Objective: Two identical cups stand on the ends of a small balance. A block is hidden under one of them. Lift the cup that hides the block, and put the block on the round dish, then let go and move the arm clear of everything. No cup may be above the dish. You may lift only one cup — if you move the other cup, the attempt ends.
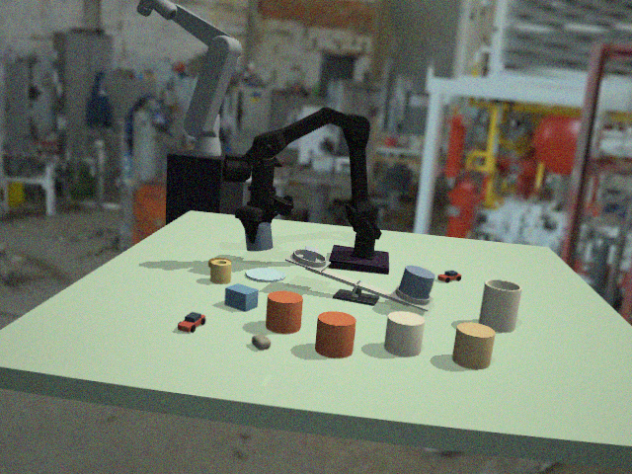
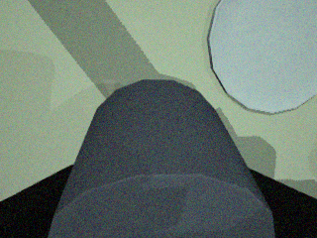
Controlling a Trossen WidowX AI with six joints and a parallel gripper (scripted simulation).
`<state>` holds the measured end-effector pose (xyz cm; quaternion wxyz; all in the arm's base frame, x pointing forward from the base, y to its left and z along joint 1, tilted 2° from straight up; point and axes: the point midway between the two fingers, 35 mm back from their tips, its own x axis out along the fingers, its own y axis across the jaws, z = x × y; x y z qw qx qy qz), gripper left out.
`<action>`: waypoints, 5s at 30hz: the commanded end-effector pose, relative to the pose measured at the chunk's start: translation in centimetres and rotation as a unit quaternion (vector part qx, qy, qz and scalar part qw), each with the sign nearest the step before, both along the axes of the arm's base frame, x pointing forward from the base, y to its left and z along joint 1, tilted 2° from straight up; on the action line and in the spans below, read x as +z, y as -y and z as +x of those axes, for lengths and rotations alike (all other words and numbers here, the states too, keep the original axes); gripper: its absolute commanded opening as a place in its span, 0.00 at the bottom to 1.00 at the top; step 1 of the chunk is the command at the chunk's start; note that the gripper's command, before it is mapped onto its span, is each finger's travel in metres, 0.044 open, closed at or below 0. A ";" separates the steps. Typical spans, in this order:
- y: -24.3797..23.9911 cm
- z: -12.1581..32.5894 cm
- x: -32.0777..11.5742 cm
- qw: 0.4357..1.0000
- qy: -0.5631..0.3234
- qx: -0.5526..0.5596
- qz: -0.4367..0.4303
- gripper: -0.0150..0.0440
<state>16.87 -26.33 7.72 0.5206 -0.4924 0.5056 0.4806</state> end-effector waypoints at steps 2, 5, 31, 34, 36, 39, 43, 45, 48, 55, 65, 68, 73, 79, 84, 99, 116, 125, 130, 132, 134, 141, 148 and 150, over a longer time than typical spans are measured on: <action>-0.2 -0.2 -2.2 1.000 -0.005 0.002 0.005 0.25; -0.3 -0.2 -2.5 1.000 -0.005 0.002 0.005 0.25; -0.2 -0.1 -3.8 1.000 -0.002 0.001 0.003 0.74; -0.2 -0.1 -3.8 1.000 -0.002 0.001 0.003 0.88; -0.2 -0.1 -3.6 1.000 -0.002 0.001 0.003 0.97; -0.1 -0.1 -0.5 1.000 -0.004 0.001 0.004 1.00; -0.2 -0.3 1.4 1.000 -0.005 0.002 0.004 1.00; -0.2 -0.3 1.4 1.000 -0.005 0.002 0.004 1.00; 0.0 -0.3 1.8 1.000 -0.006 -0.021 -0.005 0.87; -0.5 0.6 2.5 0.993 -0.004 -0.115 -0.012 0.69; -2.2 3.0 3.2 0.959 0.000 -0.283 -0.004 0.69; -2.8 3.8 3.4 0.944 0.001 -0.330 -0.003 0.69; -3.8 4.9 3.7 0.914 0.005 -0.406 0.000 0.69; -5.1 6.2 4.1 0.868 0.006 -0.497 0.005 0.69; -6.2 7.2 4.4 0.822 0.006 -0.570 0.010 0.69; -9.7 9.8 5.4 0.649 0.002 -0.761 0.022 0.69; -14.1 12.1 6.4 0.401 -0.006 -0.915 0.030 0.69; -16.5 13.0 7.0 0.255 -0.011 -0.966 0.030 0.69; -17.9 13.4 7.3 0.171 -0.014 -0.985 0.030 0.69; -18.3 13.5 7.4 0.148 -0.014 -0.988 0.029 0.69; -18.3 13.5 7.4 0.145 -0.014 -0.989 0.029 0.69; -18.4 13.5 6.3 0.145 -0.014 -0.989 0.029 0.69; -18.4 13.6 5.5 0.145 -0.014 -0.989 0.029 0.69; -18.4 13.6 5.2 0.145 -0.014 -0.989 0.029 0.69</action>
